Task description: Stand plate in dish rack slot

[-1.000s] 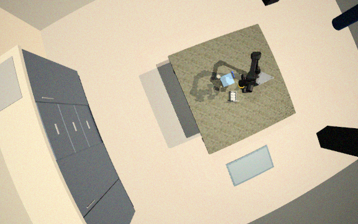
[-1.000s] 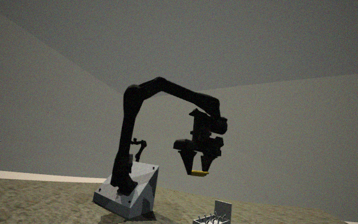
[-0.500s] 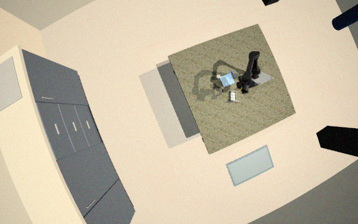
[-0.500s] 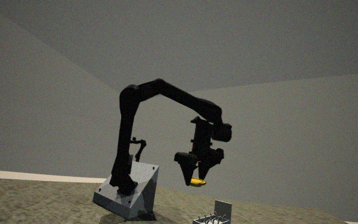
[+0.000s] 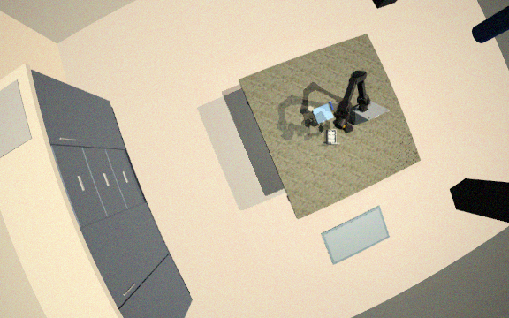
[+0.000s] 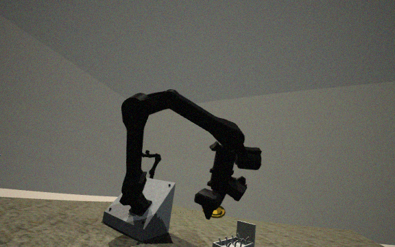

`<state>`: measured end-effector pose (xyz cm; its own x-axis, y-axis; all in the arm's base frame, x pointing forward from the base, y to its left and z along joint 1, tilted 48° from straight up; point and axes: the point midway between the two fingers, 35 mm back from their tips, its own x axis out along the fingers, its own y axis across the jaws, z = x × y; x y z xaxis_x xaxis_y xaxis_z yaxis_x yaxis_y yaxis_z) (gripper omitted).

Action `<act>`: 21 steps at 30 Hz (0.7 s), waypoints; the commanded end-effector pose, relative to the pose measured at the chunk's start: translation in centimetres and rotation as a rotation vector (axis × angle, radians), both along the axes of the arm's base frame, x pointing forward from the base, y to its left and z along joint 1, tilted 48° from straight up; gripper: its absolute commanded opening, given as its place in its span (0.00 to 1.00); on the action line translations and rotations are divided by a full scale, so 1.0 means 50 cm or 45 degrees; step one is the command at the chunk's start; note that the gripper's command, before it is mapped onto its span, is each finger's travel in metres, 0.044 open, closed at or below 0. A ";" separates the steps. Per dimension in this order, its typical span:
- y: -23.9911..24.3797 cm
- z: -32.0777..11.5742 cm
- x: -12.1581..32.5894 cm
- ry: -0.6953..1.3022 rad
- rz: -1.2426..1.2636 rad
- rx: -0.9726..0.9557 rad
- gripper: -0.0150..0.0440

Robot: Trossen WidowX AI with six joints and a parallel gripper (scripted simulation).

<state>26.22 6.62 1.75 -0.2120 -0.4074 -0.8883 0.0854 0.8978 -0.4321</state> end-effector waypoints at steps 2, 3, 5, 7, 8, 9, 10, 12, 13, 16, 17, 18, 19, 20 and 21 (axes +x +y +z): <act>-0.007 -0.016 0.000 0.038 0.072 0.141 0.25; -0.009 -0.019 0.000 0.045 0.089 0.168 0.25; -0.013 -0.026 0.000 0.057 0.122 0.223 0.25; -0.016 -0.033 0.000 0.065 0.158 0.277 0.25; -0.018 -0.036 0.000 0.068 0.176 0.304 0.25; -0.020 -0.039 0.000 0.071 0.195 0.331 0.25; -0.021 -0.042 0.000 0.072 0.214 0.358 0.25; -0.025 -0.048 0.001 0.072 0.253 0.411 0.25; -0.026 -0.050 0.001 0.071 0.274 0.437 0.25; -0.031 -0.058 0.002 0.064 0.337 0.514 0.25; -0.032 -0.061 0.003 0.060 0.359 0.538 0.25; -0.034 -0.063 0.003 0.055 0.381 0.563 0.25; -0.036 -0.065 0.004 0.049 0.404 0.587 0.25; -0.037 -0.067 0.004 0.043 0.427 0.611 0.25; -0.039 -0.069 0.005 0.036 0.450 0.634 0.25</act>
